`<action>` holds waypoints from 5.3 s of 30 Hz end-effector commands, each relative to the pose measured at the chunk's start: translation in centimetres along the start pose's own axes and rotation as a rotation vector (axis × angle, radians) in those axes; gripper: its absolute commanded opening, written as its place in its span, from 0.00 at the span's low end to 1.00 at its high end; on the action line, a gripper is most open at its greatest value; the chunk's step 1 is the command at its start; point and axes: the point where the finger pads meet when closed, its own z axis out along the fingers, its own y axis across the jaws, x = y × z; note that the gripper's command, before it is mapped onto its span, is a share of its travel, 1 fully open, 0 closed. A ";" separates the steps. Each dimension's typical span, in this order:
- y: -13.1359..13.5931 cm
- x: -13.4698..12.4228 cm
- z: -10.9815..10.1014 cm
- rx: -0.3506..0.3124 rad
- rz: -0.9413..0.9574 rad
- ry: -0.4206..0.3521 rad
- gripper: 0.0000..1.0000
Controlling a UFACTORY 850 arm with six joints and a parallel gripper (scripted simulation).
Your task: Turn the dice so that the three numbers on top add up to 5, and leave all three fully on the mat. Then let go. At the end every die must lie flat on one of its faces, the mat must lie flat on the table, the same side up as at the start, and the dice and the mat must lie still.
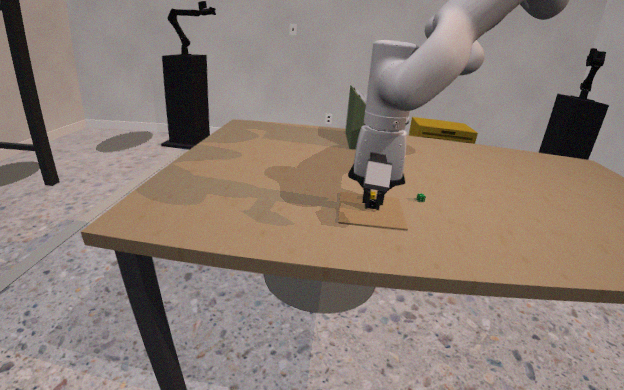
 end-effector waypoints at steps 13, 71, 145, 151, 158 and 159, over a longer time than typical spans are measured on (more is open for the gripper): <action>0.0 0.1 0.0 0.000 0.000 0.002 0.11; 0.0 0.1 0.3 0.000 0.000 0.002 0.19; 0.0 0.1 -8.7 0.000 0.000 0.002 1.00; -0.2 0.0 -8.7 0.000 0.036 0.002 1.00; -0.8 -0.3 -8.6 0.001 0.158 0.002 1.00; -0.9 -0.4 -8.5 0.001 0.195 0.002 1.00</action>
